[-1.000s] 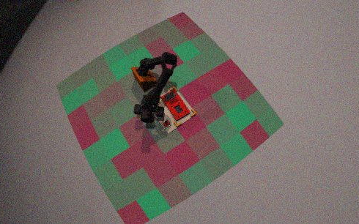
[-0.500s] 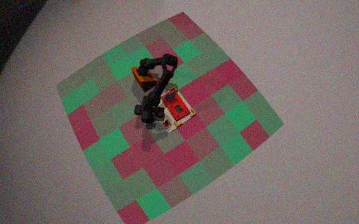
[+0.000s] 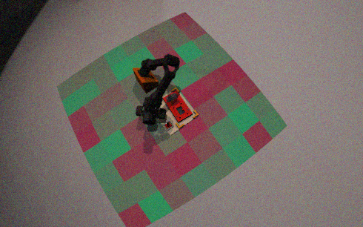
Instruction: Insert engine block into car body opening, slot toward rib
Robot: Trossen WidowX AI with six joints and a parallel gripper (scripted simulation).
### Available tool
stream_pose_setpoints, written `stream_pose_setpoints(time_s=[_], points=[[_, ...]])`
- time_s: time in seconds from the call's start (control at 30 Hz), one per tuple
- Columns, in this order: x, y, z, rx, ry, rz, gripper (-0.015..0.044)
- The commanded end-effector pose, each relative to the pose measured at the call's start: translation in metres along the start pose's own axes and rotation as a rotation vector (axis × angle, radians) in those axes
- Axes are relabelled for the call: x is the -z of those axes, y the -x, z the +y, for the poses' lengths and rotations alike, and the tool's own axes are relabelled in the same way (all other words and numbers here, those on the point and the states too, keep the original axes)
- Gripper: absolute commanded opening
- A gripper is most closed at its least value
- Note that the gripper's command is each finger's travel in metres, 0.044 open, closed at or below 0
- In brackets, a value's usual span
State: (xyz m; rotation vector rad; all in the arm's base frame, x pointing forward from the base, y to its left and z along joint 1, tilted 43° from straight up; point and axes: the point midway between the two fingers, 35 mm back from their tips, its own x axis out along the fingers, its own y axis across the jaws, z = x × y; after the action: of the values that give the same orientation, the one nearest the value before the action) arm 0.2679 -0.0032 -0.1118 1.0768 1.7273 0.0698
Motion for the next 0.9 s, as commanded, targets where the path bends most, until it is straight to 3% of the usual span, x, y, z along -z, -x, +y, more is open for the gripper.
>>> stream_pose_setpoints(time_s=[0.0,0.87], points=[[-0.003,0.009,0.001,0.002,0.006,-0.007,0.0],[-0.006,0.089,0.001,0.006,0.005,-0.01,0.0]])
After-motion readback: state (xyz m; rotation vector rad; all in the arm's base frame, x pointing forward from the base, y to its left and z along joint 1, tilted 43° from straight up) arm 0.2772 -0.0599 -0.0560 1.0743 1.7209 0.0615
